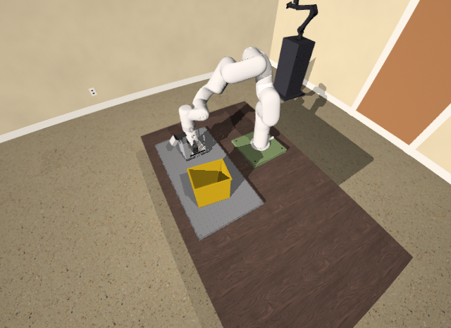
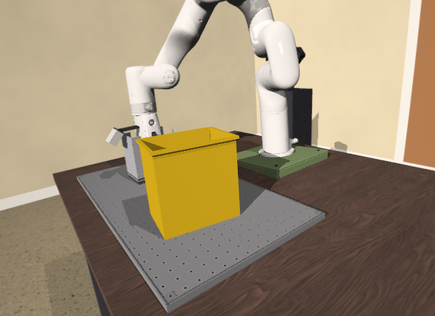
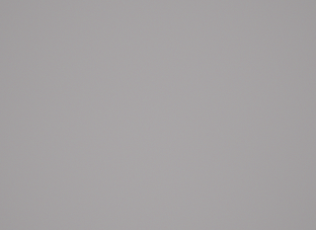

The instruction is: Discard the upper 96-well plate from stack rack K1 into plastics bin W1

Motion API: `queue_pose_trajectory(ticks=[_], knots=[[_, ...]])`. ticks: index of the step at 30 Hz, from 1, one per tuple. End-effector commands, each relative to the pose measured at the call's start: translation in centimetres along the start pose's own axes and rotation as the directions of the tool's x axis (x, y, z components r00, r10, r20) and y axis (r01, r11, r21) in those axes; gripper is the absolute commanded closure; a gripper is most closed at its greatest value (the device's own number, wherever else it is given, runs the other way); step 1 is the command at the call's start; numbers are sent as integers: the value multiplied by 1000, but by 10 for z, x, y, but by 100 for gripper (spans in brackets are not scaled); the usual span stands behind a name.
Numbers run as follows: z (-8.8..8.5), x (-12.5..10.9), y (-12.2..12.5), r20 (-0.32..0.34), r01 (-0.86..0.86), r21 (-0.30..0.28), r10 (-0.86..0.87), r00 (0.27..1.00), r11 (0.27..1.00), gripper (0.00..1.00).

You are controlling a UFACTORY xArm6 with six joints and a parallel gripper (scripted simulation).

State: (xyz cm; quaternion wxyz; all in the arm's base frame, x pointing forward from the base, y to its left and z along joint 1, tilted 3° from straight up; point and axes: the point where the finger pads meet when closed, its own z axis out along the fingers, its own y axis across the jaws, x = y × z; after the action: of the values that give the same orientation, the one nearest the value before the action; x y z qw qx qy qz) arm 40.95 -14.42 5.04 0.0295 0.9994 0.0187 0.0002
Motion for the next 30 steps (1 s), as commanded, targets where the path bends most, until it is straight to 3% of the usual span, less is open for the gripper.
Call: queue_pose_trajectory(ticks=[1,30], knots=[[-1,1,1,-4,0,-1,0,1000,1000,100],[-17,1,1,-4,0,-1,0,1000,1000,100]])
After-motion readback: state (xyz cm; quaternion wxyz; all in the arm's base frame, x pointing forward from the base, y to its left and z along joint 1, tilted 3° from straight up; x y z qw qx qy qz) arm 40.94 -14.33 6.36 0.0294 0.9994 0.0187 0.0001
